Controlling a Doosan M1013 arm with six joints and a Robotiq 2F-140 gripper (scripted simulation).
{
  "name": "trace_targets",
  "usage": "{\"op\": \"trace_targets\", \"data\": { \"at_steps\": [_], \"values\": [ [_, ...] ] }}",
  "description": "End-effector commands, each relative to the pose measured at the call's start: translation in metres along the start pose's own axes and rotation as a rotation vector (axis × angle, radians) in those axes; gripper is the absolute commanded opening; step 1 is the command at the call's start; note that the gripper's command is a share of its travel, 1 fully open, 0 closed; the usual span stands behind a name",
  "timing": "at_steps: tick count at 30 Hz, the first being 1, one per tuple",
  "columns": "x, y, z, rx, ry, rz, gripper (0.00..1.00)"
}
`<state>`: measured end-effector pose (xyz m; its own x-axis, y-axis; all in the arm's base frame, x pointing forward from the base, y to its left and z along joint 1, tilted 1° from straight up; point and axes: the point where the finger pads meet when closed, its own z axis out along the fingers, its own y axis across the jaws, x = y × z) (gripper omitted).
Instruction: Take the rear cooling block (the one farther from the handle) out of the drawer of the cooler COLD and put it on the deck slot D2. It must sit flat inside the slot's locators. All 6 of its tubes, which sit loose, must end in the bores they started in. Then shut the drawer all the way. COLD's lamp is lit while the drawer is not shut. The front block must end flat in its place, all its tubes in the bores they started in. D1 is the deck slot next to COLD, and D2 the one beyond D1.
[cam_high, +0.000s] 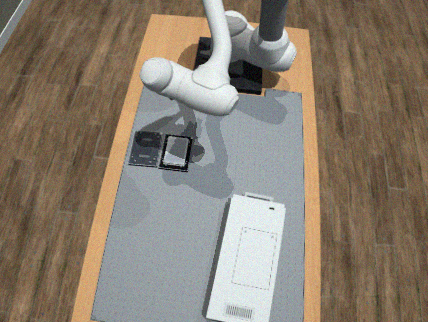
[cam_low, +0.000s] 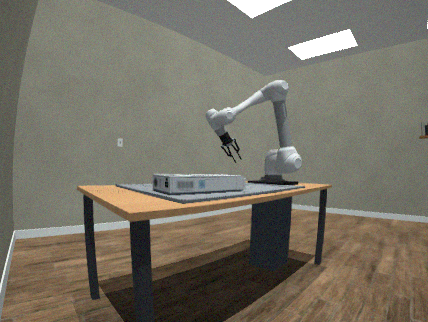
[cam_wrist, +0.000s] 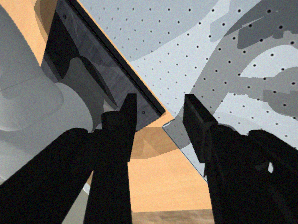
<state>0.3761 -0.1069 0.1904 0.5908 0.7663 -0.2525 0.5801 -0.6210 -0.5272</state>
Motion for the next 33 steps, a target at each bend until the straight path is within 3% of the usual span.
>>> {"op": "trace_targets", "data": {
  "at_steps": [1, 16, 23, 33],
  "values": [
    [0.015, -0.001, -0.007, -0.075, 0.013, 0.102, 0.35],
    [0.058, -0.007, -0.03, -0.255, 0.122, 0.37, 0.35],
    [0.072, -0.011, -0.038, -0.292, 0.162, 0.434, 0.35],
    [0.102, -0.022, -0.057, -0.369, 0.285, 0.592, 0.35]
  ]
}}
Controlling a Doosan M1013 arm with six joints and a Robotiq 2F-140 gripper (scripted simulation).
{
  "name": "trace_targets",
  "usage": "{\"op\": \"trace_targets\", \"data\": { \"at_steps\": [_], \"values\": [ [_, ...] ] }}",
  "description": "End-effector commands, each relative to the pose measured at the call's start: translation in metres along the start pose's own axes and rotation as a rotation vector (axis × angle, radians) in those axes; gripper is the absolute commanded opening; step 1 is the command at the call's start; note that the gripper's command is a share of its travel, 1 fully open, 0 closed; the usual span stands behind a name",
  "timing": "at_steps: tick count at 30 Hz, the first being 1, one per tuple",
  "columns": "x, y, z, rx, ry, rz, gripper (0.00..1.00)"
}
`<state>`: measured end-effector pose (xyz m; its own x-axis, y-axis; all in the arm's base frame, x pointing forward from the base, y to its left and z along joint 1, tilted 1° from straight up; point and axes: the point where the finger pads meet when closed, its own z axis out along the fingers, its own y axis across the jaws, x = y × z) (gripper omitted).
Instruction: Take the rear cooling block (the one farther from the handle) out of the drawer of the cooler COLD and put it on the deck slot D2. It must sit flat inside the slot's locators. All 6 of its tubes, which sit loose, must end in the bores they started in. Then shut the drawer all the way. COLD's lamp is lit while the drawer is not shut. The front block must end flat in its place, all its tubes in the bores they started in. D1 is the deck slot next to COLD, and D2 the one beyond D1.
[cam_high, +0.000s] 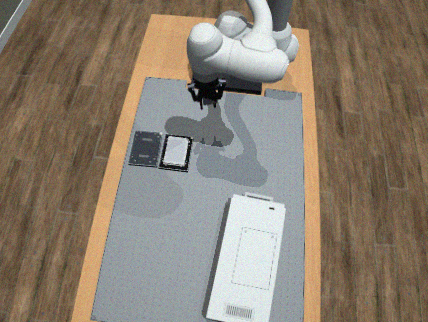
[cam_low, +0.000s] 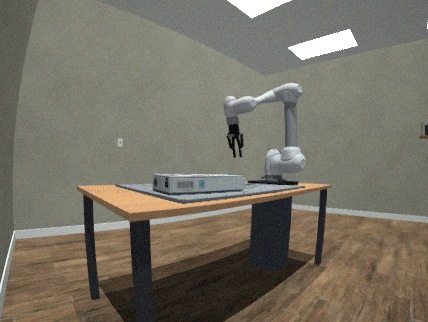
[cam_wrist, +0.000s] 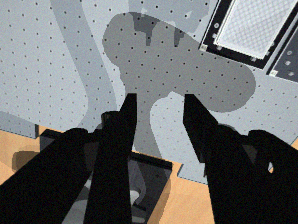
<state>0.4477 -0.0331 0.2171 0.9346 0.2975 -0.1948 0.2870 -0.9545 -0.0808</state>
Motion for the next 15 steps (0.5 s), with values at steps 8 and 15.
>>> {"op": "trace_targets", "data": {
  "at_steps": [8, 15],
  "values": [
    [0.023, -0.02, -0.019, -0.045, 0.114, 0.159, 0.35],
    [0.039, -0.038, -0.034, -0.054, 0.197, 0.264, 0.35]
  ]
}}
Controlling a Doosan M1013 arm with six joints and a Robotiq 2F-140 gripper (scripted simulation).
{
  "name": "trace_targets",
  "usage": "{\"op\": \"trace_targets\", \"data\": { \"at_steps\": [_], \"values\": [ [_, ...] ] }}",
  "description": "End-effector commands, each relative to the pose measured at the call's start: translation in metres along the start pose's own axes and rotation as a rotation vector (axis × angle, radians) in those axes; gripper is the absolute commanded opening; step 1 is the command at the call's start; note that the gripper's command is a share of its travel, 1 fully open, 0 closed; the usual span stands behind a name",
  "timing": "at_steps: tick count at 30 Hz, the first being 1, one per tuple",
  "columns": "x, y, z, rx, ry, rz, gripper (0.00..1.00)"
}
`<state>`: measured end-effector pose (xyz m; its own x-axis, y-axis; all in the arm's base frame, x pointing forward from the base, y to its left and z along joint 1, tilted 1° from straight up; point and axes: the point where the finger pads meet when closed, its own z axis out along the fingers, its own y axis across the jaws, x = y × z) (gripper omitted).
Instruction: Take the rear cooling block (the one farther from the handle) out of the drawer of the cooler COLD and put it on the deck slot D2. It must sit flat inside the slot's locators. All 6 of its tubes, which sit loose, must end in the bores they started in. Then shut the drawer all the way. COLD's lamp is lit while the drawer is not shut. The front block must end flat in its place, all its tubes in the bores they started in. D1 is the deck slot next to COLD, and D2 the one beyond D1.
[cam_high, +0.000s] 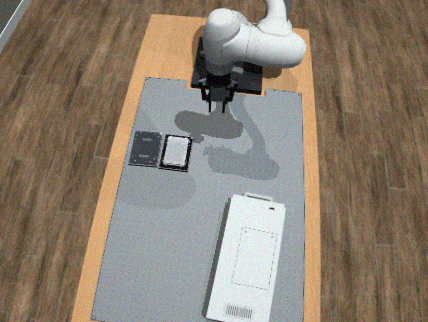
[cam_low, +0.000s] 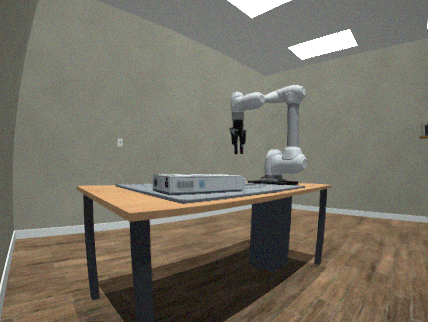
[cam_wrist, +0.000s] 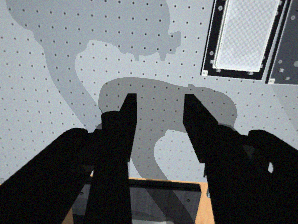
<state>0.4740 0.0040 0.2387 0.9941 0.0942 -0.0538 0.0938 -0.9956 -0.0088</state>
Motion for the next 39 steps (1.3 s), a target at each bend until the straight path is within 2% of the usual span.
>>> {"op": "trace_targets", "data": {
  "at_steps": [1, 22, 26, 39],
  "values": [
    [0.0091, -0.0121, -0.0092, -0.007, 0.045, 0.059, 0.35],
    [0.0093, -0.0125, -0.0095, -0.007, 0.045, 0.059, 0.35],
    [0.0093, -0.0125, -0.0095, -0.008, 0.045, 0.006, 0.34],
    [0.0093, -0.0125, -0.0095, -0.016, 0.043, -0.341, 0.34]
  ]
}}
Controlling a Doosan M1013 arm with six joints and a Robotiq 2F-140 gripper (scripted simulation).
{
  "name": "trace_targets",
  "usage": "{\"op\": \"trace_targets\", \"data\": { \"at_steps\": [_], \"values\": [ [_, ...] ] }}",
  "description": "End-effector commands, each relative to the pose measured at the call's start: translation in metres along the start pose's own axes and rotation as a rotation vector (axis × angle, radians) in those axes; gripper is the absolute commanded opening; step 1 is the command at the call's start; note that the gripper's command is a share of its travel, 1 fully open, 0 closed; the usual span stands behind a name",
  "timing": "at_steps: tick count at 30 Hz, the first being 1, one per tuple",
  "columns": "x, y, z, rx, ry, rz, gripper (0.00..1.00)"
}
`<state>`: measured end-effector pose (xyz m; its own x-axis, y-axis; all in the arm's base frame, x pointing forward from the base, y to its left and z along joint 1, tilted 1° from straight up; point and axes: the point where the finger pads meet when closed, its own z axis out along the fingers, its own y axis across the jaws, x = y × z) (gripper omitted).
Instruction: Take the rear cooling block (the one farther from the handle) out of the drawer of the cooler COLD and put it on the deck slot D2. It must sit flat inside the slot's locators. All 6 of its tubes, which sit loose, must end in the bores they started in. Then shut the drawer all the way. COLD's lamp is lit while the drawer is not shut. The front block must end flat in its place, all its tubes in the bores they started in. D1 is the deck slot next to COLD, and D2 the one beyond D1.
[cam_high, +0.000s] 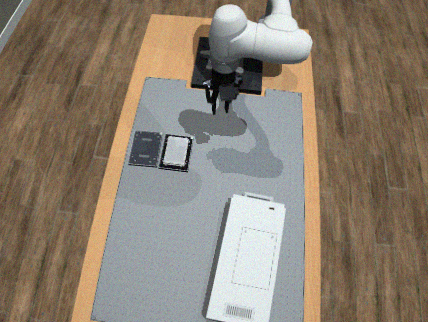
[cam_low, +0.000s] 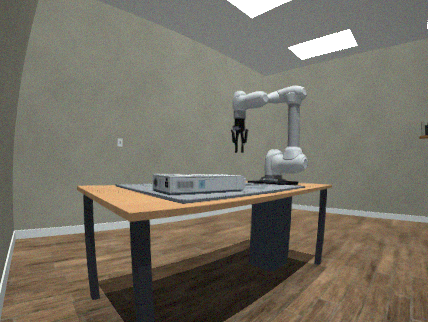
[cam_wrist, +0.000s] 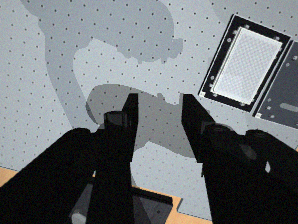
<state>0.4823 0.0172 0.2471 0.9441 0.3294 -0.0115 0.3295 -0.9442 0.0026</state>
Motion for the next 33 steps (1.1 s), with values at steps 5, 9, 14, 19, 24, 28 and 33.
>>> {"op": "trace_targets", "data": {
  "at_steps": [5, 9, 14, 19, 24, 28, 33],
  "values": [
    [0.0004, 0.0001, -0.0006, 0.005, 0.003, -0.179, 0.34],
    [0.0004, 0.0001, -0.0006, 0.005, 0.004, -0.286, 0.34],
    [0.0004, 0.0001, -0.0006, 0.004, 0.004, -0.419, 0.34],
    [0.0004, 0.0001, -0.0006, 0.004, 0.004, -0.553, 0.34],
    [0.0004, 0.0001, -0.0006, 0.004, 0.004, -0.633, 0.34],
    [0.0004, 0.0001, -0.0006, 0.004, 0.005, -0.739, 0.34],
    [0.0004, 0.0001, -0.0006, 0.003, 0.005, -0.873, 0.34]
  ]
}}
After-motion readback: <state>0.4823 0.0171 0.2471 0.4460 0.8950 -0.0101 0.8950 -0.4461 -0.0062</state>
